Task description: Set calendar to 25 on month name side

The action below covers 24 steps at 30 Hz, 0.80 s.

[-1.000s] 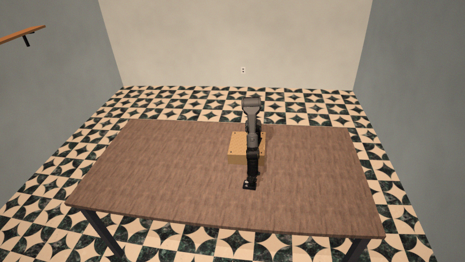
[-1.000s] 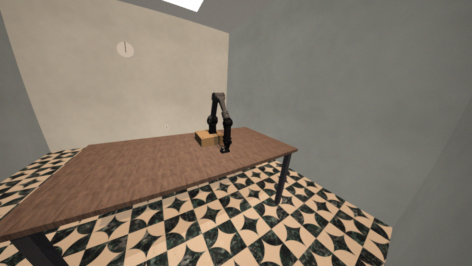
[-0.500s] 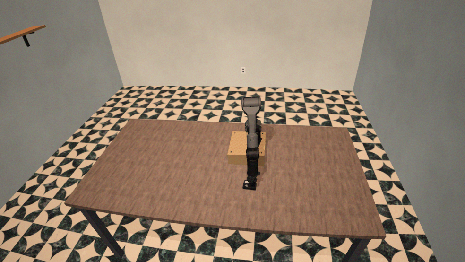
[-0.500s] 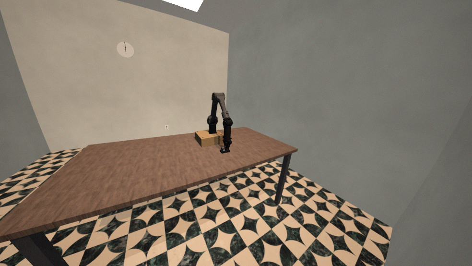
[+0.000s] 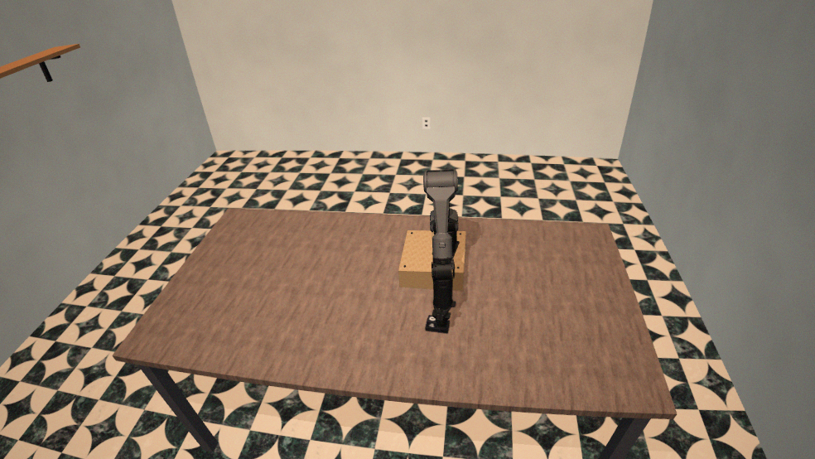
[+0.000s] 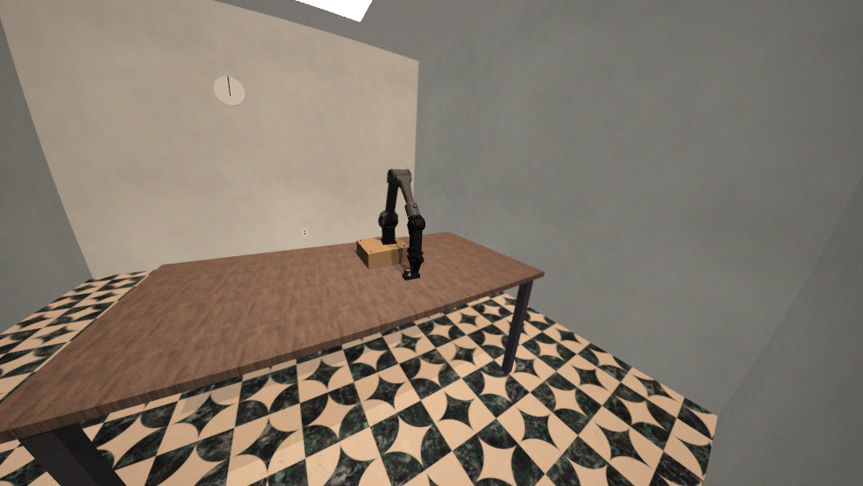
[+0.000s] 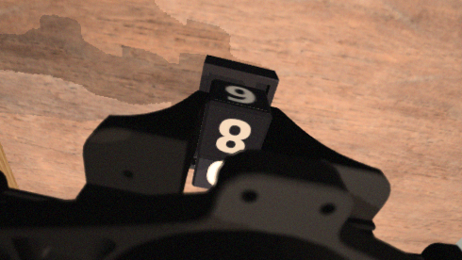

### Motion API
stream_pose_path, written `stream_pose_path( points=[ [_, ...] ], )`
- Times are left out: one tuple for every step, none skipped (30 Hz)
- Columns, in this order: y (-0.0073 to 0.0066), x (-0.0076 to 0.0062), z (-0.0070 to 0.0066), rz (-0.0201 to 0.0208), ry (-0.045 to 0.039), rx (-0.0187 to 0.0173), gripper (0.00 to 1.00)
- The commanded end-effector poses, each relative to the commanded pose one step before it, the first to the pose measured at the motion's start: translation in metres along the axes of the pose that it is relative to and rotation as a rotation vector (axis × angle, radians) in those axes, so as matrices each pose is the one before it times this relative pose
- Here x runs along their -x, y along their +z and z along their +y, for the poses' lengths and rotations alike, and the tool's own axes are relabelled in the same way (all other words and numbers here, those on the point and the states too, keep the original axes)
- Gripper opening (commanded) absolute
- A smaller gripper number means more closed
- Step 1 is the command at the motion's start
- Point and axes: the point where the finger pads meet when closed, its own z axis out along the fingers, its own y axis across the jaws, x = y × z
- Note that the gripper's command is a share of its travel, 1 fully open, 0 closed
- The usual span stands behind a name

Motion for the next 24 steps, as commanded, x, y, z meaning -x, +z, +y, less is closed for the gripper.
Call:
stream_pose_path(
  points=[
    [-0.00013,-0.00028,-0.00022,0.00030,0.00071,-0.00142,0.34],
    [0.00000,0.00000,0.00000,0.00000,0.00000,0.00000,0.34],
    [0.00000,0.00000,0.00000,0.00000,0.00000,0.00000,0.34],
    [0.00001,0.00000,0.00000,0.00000,0.00000,0.00001,0.34],
    [0.00008,0.00000,0.00002,0.00001,0.00000,0.00009,0.34],
    [0.00021,0.00000,0.00004,0.00003,-0.00001,0.00021,0.34],
    [0.00000,0.00000,0.00000,0.00000,0.00000,0.00000,0.34],
    [0.00000,0.00000,0.00000,0.00000,0.00000,0.00000,0.34],
    [0.00037,0.00000,0.00009,0.00005,-0.00002,0.00043,0.34],
    [0.00055,-0.00001,0.00012,0.00008,-0.00003,0.00056,0.34],
    [0.00062,-0.00003,0.00020,0.00015,-0.00002,0.00090,0.34],
    [0.00055,-0.00002,0.00011,0.00006,0.00000,0.00035,0.34],
    [0.00056,-0.00001,0.00003,0.00002,0.00000,0.00007,0.34],
    [0.00062,0.00000,-0.00002,0.00000,0.00001,-0.00005,0.34],
    [0.00068,0.00000,0.00000,0.00001,0.00000,-0.00002,0.34],
    [0.00074,0.00000,0.00003,0.00001,0.00000,0.00007,0.34],
    [0.00076,0.00000,0.00003,0.00000,0.00000,0.00006,0.34],
    [0.00075,0.00000,-0.00003,0.00000,0.00000,-0.00005,0.34],
    [0.00072,0.00001,-0.00005,-0.00001,0.00000,-0.00010,0.34],
    [0.00069,0.00001,-0.00002,-0.00001,0.00000,-0.00004,0.34],
    [0.00063,0.00000,0.00001,-0.00001,-0.00001,0.00002,0.34],
    [0.00056,0.00001,0.00000,-0.00002,-0.00001,-0.00001,0.34],
    [0.00046,0.00001,-0.00002,-0.00003,-0.00001,-0.00006,0.34],
    [0.00000,0.00000,0.00000,0.00000,0.00000,0.00000,0.34]
  ],
)
